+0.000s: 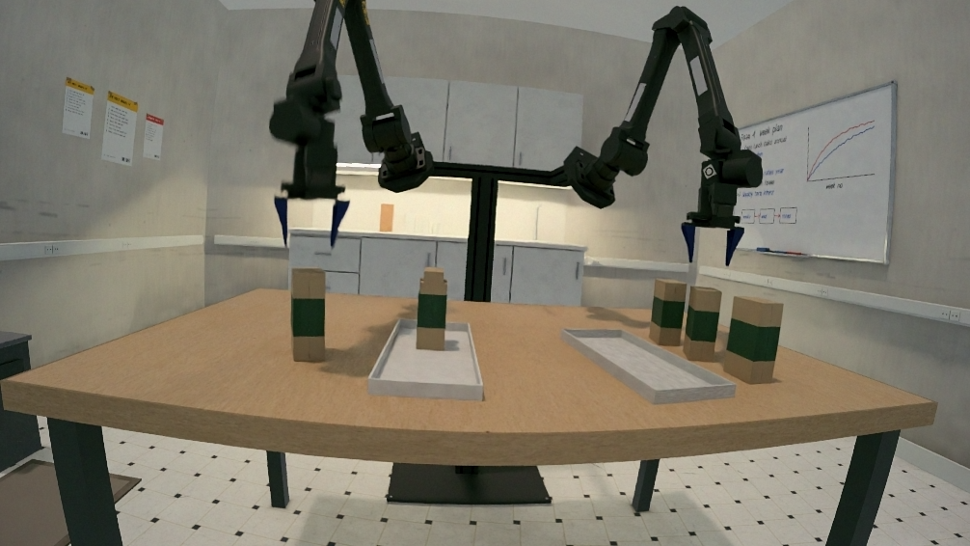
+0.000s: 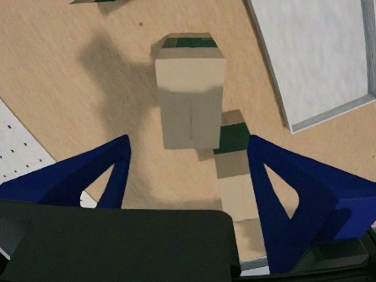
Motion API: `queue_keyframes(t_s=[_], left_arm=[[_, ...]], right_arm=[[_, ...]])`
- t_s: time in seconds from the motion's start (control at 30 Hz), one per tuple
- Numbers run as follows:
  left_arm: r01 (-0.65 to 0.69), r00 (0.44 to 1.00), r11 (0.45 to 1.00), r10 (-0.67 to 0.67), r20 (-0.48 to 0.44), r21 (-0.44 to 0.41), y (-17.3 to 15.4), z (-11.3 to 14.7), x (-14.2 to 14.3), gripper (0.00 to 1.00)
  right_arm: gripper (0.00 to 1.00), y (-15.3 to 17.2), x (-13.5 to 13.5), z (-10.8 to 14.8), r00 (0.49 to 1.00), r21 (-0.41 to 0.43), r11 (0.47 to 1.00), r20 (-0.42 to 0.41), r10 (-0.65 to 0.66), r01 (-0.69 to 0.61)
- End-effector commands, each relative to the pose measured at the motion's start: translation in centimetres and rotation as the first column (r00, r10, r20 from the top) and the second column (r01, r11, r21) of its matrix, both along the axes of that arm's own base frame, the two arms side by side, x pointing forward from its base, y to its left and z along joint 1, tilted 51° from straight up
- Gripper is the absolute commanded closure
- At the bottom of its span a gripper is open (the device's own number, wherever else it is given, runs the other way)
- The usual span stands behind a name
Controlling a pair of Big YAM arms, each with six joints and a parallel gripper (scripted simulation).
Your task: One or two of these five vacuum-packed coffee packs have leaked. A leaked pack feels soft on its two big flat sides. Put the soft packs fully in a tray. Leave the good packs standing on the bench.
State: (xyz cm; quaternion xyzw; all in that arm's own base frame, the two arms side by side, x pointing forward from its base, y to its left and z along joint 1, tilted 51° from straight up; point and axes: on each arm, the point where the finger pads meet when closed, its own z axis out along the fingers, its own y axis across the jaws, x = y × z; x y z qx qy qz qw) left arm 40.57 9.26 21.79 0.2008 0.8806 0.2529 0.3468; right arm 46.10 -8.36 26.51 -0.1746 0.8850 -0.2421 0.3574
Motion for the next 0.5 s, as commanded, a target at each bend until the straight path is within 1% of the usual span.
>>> queue_keyframes(t_s=[0.0, 0.03, 0.1, 0.13, 0.2, 0.27, 0.33, 0.4, 0.43, 0.47], left_arm=[[-0.002, 1.0, 1.0, 0.002, 0.018, 0.002, 0.1, 0.9, 0.3, 0.21], [-0.002, 1.0, 1.0, 0.002, 0.018, 0.002, 0.1, 0.9, 0.3, 0.21], [-0.002, 1.0, 1.0, 0.002, 0.018, 0.002, 0.1, 0.9, 0.3, 0.21], [-0.002, 1.0, 1.0, 0.002, 0.018, 0.002, 0.1, 0.9, 0.3, 0.21], [-0.002, 1.0, 1.0, 0.002, 0.018, 0.002, 0.1, 0.9, 0.3, 0.21], [-0.002, 1.0, 1.0, 0.002, 0.018, 0.002, 0.1, 0.9, 0.3, 0.21], [-0.002, 1.0, 1.0, 0.002, 0.018, 0.002, 0.1, 0.9, 0.3, 0.21], [-0.002, 1.0, 1.0, 0.002, 0.018, 0.002, 0.1, 0.9, 0.3, 0.21], [-0.002, 1.0, 1.0, 0.002, 0.018, 0.002, 0.1, 0.9, 0.3, 0.21], [-0.002, 1.0, 1.0, 0.002, 0.018, 0.002, 0.1, 0.9, 0.3, 0.21]], right_arm=[[0.21, 0.3, -0.6, 2.9, 0.999, 0.007, 1.0, 0.039, -0.011, 0.011], [0.21, -0.3, -0.6, 1.6, 1.0, 0.009, 1.0, 0.013, -0.025, 0.025], [0.21, -0.3, -0.6, 1.6, 1.0, 0.009, 1.0, 0.013, -0.025, 0.025], [0.21, -0.1, -0.8, -0.5, 0.999, 0.014, 1.0, -0.03, -0.018, 0.019], [0.21, 0.0, -0.8, -0.5, 0.999, 0.01, 1.0, -0.031, -0.013, 0.014], [0.21, 0.0, -0.3, 0.7, 1.0, 0.009, 1.0, -0.009, -0.013, 0.013], [0.21, 0.0, -0.7, 2.7, 0.999, 0.005, 1.0, 0.037, -0.013, 0.013], [0.21, 0.0, -0.7, 2.7, 0.999, 0.005, 1.0, 0.038, -0.013, 0.013], [0.21, 0.1, -0.4, 1.6, 1.0, 0.002, 1.0, 0.017, -0.008, 0.008], [0.21, 0.1, -0.4, 1.6, 1.0, 0.002, 1.0, 0.017, -0.008, 0.008]])
